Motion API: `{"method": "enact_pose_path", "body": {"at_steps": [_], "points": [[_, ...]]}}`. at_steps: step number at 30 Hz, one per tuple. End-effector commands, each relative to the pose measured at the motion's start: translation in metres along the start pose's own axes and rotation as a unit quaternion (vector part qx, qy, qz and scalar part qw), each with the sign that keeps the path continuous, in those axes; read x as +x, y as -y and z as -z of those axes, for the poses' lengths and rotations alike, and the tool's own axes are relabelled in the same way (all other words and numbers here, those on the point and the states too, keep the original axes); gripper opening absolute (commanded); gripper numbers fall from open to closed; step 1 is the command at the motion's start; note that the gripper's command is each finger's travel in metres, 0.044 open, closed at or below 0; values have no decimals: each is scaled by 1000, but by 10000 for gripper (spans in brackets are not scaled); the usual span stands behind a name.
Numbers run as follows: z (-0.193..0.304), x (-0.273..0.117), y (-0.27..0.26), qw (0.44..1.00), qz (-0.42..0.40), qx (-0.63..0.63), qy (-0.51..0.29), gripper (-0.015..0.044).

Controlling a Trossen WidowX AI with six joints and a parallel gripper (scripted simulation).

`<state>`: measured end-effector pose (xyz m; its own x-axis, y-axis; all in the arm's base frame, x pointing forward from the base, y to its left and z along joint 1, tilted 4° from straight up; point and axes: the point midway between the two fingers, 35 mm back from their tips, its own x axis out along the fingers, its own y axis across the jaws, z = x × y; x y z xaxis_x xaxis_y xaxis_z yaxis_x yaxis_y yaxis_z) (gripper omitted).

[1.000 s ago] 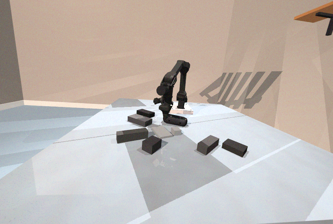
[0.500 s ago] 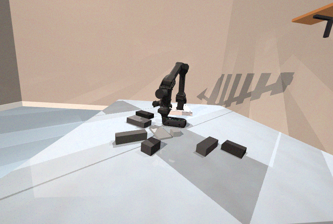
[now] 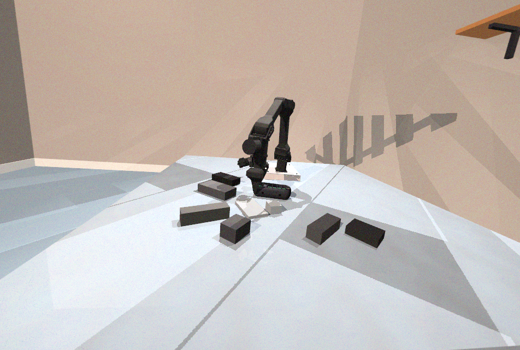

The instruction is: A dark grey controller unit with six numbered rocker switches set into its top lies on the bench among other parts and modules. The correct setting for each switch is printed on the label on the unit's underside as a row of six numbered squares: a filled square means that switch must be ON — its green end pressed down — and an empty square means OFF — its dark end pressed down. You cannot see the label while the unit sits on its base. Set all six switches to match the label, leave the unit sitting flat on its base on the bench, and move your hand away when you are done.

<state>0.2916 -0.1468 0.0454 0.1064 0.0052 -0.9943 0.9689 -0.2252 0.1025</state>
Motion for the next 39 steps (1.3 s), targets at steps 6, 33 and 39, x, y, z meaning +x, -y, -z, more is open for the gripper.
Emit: {"method": "enact_pose_path", "body": {"at_steps": [6, 33, 39], "points": [[23, -15, -2, 1000, 0, 0, -1, 440], [59, -78, -2, 1000, -1, -1, -3, 440], [59, -90, -2, 1000, -1, -2, -3, 414]]}}
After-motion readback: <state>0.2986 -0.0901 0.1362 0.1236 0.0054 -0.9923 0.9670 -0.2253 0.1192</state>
